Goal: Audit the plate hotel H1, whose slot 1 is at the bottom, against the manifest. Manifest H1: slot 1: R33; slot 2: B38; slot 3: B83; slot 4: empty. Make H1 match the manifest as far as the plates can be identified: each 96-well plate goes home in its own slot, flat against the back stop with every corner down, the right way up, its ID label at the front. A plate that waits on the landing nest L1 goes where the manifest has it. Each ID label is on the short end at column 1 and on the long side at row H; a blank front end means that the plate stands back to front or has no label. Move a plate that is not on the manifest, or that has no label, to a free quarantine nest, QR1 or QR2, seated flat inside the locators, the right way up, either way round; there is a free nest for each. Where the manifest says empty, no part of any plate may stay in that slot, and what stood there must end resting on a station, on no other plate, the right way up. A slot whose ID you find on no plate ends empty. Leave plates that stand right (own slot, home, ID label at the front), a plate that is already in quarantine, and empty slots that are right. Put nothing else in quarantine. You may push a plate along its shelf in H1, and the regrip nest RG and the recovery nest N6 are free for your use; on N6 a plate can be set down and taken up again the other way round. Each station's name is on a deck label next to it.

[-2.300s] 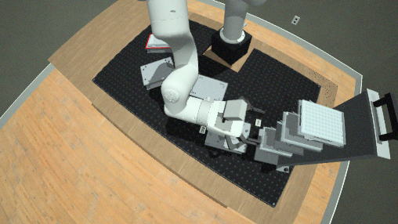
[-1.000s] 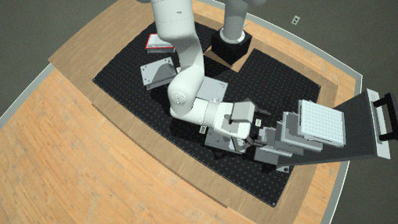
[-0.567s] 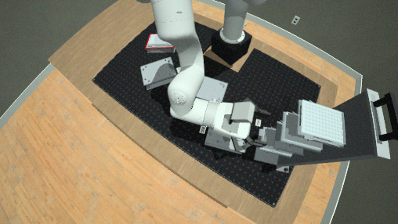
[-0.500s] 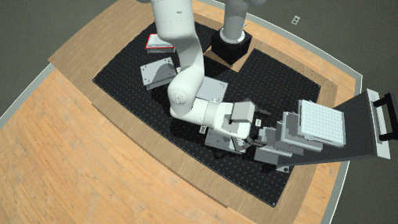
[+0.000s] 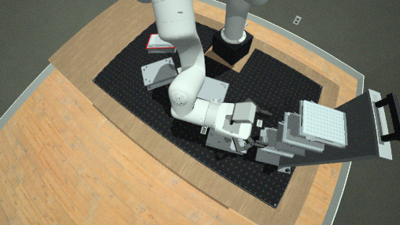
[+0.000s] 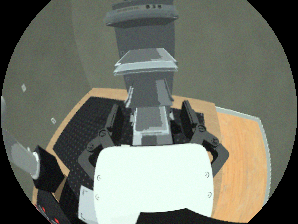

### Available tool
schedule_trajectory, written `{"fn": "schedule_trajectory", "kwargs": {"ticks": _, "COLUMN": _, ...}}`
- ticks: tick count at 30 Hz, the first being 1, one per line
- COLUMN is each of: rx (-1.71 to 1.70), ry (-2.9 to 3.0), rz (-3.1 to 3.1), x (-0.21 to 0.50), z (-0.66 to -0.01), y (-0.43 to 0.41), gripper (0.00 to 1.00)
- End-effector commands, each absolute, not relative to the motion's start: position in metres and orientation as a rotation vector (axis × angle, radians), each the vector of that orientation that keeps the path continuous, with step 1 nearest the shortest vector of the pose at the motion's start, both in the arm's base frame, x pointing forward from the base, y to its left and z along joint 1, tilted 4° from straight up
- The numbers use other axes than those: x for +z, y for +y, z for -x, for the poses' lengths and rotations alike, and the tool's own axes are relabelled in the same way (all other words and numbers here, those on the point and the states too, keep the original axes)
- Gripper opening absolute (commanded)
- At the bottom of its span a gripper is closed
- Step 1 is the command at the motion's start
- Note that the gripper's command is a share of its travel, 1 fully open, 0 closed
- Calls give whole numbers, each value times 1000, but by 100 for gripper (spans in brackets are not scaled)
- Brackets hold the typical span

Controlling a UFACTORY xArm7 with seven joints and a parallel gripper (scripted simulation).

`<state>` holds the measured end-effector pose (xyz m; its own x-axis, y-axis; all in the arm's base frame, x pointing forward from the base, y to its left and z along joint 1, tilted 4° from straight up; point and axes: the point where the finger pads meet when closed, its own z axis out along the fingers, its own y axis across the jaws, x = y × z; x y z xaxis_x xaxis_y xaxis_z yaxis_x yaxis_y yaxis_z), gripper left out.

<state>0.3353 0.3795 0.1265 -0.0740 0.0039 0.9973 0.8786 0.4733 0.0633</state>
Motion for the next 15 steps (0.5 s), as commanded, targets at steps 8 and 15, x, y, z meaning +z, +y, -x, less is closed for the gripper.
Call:
{"fn": "schedule_trajectory", "kwargs": {"ticks": 8, "rx": -877, "ry": -1472, "rz": 815, "x": 128, "z": -338, "y": 375, "gripper": 100}}
{"fn": "schedule_trajectory", "kwargs": {"ticks": 15, "rx": -877, "ry": -1472, "rz": 815, "x": 129, "z": -345, "y": 364, "gripper": 100}}
